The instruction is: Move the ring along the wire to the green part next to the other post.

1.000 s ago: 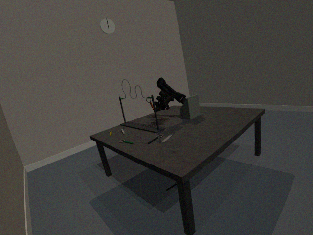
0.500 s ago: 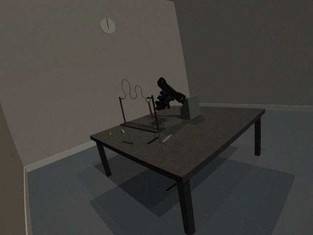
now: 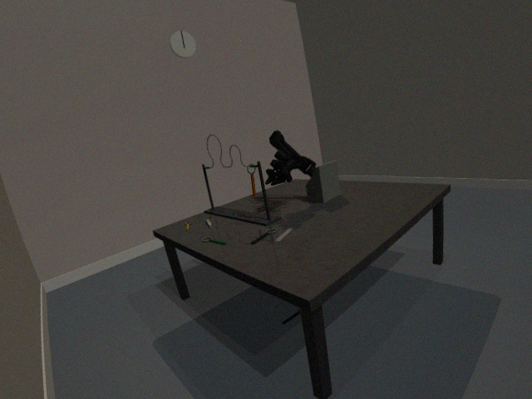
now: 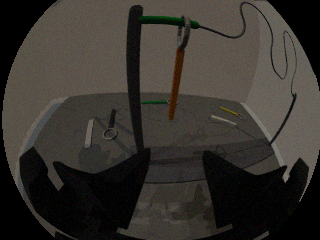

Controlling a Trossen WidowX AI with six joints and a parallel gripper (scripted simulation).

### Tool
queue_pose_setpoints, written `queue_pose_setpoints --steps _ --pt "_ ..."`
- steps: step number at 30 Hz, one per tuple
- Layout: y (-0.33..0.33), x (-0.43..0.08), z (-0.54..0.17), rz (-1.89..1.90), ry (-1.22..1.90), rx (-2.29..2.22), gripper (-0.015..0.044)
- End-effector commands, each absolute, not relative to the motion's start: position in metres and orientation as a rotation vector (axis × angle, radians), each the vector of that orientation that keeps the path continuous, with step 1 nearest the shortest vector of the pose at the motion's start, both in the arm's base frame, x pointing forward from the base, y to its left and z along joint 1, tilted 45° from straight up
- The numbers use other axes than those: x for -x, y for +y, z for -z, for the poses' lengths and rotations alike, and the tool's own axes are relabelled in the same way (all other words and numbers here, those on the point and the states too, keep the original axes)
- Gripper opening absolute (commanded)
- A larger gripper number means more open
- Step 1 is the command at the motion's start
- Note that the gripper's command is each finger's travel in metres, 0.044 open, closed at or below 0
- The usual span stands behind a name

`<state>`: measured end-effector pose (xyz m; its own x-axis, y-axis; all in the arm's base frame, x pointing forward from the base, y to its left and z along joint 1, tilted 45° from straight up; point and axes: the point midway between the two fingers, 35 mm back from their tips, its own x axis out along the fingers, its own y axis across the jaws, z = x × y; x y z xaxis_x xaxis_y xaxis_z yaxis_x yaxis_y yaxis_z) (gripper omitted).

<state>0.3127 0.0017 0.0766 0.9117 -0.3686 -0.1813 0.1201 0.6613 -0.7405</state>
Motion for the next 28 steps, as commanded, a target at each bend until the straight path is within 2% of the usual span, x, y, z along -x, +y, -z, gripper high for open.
queue_pose_setpoints --steps 1,5,28 --pt "0.0058 -0.2877 -0.0781 0.283 0.333 0.805 0.0344" --pt "0.0058 -0.2877 -0.0781 0.283 0.333 0.805 0.044" --pt "0.0058 -0.2877 -0.0781 0.283 0.333 0.805 0.044"
